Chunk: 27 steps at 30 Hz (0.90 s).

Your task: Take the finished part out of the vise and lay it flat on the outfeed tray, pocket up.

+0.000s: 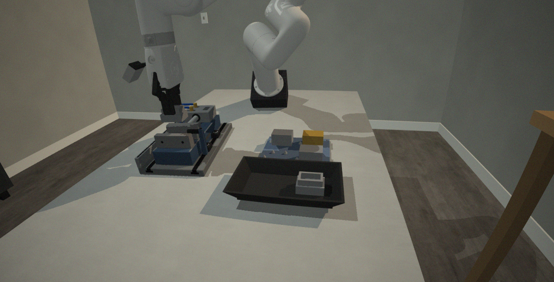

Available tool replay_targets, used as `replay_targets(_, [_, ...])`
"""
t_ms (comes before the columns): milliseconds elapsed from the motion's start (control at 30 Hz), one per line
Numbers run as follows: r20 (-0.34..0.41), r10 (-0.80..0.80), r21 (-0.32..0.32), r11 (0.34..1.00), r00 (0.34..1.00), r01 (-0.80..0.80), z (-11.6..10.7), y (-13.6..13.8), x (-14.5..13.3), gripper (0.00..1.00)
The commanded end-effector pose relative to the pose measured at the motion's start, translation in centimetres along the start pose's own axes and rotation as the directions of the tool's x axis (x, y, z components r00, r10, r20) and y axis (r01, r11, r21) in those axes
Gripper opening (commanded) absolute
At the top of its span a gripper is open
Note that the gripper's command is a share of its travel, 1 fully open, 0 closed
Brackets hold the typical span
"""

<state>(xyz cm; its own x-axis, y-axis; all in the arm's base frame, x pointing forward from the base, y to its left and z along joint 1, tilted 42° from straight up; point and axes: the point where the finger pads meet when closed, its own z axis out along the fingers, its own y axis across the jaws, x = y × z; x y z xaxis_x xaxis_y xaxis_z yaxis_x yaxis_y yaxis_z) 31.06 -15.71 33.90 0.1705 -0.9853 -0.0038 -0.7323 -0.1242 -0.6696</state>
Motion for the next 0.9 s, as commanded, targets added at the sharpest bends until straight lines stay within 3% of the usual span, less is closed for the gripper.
replay_targets(0, [-0.002,-0.001,0.002,1.000,1.000,0.001,-0.1,-0.1,0.0,0.00])
replay_targets(867, [-0.037,0.014,-0.003,1.000,0.999,-0.014,-0.8,0.7,1.4,0.00])
